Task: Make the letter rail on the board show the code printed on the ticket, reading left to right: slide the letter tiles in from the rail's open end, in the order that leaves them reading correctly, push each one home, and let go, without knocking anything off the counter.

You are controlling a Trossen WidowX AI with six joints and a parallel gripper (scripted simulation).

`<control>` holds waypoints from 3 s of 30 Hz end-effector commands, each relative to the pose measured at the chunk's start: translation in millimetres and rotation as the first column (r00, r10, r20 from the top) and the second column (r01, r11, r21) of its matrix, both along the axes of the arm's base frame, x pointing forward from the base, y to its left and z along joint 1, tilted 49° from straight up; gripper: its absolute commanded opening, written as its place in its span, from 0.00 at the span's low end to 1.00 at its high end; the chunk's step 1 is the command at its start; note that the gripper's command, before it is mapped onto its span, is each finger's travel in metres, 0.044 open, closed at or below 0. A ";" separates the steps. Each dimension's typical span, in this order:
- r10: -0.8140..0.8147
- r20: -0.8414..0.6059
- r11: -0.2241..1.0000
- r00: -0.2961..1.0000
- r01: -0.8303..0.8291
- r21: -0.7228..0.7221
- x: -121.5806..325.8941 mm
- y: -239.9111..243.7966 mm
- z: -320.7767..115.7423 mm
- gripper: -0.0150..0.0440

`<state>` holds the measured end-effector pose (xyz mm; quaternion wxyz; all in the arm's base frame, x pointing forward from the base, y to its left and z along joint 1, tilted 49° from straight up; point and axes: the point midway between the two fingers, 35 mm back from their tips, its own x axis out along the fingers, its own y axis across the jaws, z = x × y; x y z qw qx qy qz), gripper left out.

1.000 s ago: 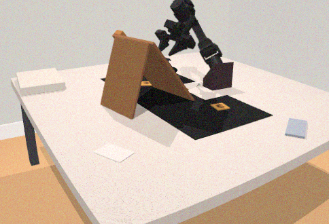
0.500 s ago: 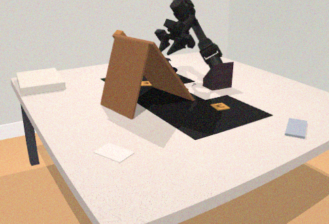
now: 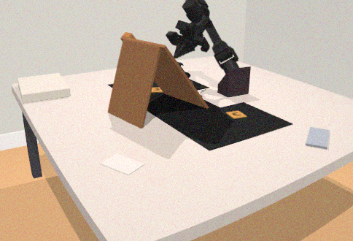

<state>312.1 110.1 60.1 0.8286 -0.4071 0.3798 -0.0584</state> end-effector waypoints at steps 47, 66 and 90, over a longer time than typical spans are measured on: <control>-0.496 -0.382 0.868 0.780 0.436 -0.238 26.4 26.4 -28.2 0.25; -0.496 -0.382 0.868 0.780 0.436 -0.238 32.9 22.6 -34.0 0.25; -0.496 -0.381 0.868 0.780 0.436 -0.237 41.3 17.7 -40.8 0.25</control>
